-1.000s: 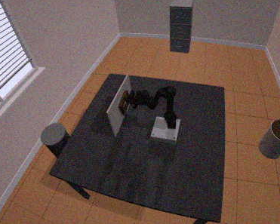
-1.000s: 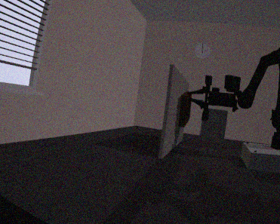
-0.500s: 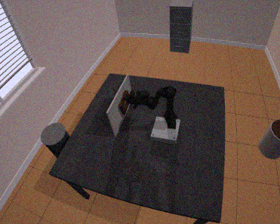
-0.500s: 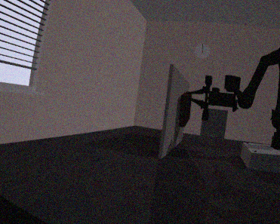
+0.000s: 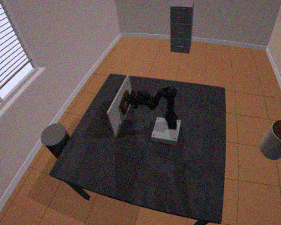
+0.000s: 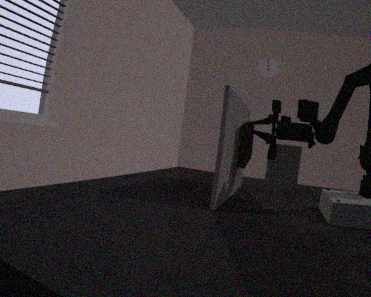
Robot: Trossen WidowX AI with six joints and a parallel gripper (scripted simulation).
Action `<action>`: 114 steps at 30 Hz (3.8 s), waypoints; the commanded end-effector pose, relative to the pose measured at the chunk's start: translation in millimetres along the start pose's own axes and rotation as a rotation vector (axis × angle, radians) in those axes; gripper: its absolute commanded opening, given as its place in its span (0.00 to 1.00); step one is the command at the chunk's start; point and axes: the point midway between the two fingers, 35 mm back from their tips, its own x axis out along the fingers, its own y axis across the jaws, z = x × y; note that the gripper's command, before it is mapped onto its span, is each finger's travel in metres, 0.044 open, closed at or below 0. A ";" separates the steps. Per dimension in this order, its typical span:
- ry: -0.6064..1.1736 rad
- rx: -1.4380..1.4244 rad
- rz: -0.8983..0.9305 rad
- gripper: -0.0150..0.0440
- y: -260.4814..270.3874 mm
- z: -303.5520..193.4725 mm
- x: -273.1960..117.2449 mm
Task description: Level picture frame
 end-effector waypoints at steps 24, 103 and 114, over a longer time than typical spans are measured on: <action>0.002 -0.006 0.007 0.25 1.0 4.8 0.3; 0.000 0.144 0.002 0.25 -10.7 5.6 0.1; 0.001 0.207 0.002 0.25 -11.8 5.6 0.1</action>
